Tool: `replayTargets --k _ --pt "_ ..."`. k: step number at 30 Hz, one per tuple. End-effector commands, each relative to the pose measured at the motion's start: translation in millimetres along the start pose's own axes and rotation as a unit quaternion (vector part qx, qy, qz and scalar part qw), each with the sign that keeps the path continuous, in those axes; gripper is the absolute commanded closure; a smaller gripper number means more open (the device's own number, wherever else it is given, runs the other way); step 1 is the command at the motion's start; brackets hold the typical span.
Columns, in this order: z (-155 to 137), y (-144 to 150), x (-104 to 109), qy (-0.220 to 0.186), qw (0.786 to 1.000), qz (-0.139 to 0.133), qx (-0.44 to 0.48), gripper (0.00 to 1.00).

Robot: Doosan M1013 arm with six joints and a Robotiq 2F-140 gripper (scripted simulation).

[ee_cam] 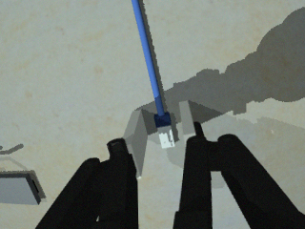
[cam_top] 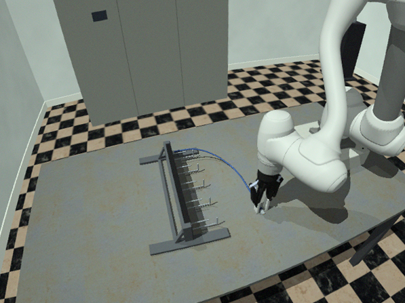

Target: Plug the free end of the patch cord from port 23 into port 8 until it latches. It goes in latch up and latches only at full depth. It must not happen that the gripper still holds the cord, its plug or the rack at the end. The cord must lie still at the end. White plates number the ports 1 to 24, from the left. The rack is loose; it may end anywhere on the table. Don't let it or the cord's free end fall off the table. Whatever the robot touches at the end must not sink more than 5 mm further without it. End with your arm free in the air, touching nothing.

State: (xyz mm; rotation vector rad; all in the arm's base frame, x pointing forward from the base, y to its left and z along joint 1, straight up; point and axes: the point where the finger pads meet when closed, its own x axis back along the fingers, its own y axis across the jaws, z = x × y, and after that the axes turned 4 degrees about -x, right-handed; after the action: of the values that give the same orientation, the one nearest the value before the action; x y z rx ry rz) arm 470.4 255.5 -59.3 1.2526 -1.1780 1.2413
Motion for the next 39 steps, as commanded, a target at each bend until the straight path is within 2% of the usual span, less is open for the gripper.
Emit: replayTargets --k 1,23,24,39 --pt "-0.1 0.0 0.1 0.000 1.000 0.000 0.000 0.78" --pt "-0.1 0.0 0.1 0.000 1.000 0.000 0.000 0.78" --pt "-0.1 0.0 0.1 0.000 1.000 0.000 0.000 1.00" --pt "-0.1 0.0 0.1 0.000 1.000 0.000 0.000 1.00"
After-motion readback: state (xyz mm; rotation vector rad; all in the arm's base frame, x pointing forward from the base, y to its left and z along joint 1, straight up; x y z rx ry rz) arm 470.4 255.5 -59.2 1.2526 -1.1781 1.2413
